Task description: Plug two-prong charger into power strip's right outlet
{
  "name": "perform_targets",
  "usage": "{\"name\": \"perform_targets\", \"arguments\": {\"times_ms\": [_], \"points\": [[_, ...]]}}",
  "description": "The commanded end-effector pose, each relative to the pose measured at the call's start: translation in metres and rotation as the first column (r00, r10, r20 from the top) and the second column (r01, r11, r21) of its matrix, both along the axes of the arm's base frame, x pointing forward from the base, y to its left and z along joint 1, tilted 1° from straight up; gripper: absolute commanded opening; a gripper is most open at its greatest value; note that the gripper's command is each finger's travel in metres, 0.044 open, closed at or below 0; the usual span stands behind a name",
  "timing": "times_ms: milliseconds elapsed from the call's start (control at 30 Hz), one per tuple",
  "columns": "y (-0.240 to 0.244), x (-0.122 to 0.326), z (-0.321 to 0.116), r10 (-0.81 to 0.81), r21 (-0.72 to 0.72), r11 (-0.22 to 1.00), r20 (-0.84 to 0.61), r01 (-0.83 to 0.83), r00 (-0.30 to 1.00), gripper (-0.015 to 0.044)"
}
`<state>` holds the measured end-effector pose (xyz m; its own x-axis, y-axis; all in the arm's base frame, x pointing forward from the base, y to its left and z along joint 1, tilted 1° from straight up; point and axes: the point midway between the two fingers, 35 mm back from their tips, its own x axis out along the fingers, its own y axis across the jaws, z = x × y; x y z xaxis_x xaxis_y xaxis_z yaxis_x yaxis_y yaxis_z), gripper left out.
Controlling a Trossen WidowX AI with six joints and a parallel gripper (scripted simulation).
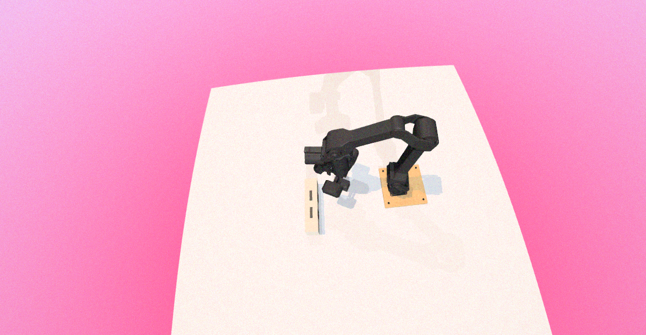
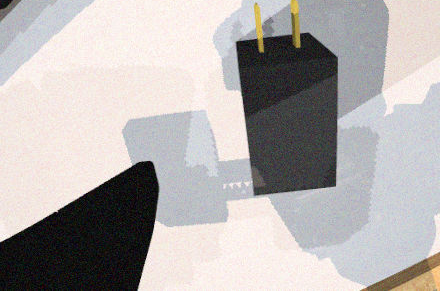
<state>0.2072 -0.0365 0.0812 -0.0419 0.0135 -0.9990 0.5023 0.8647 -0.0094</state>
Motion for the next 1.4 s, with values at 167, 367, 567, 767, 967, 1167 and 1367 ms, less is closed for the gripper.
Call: {"name": "perform_targets", "arguments": {"times_ms": [167,367,567,767,967,1167,1367], "points": [[0.000,0.001,-0.014,0.003,0.005,1.000,-0.001,-0.003,1.000,0.0440],[0.000,0.001,-0.024,0.003,0.005,1.000,-0.001,-0.003,1.000,0.0440],[0.000,0.001,-0.034,0.003,0.005,1.000,-0.001,-0.003,1.000,0.0440],[0.000,0.001,-0.044,0.003,0.005,1.000,-0.001,-0.003,1.000,0.0440],[-0.001,0.000,-0.043,0.000,0.001,1.000,-0.003,0.000,1.000,0.0361],[-0.001,0.000,-0.043,0.000,0.001,1.000,-0.003,0.000,1.000,0.0204],[-0.001,0.000,-0.043,0.000,0.001,1.000,-0.003,0.000,1.000,0.0105]]}}
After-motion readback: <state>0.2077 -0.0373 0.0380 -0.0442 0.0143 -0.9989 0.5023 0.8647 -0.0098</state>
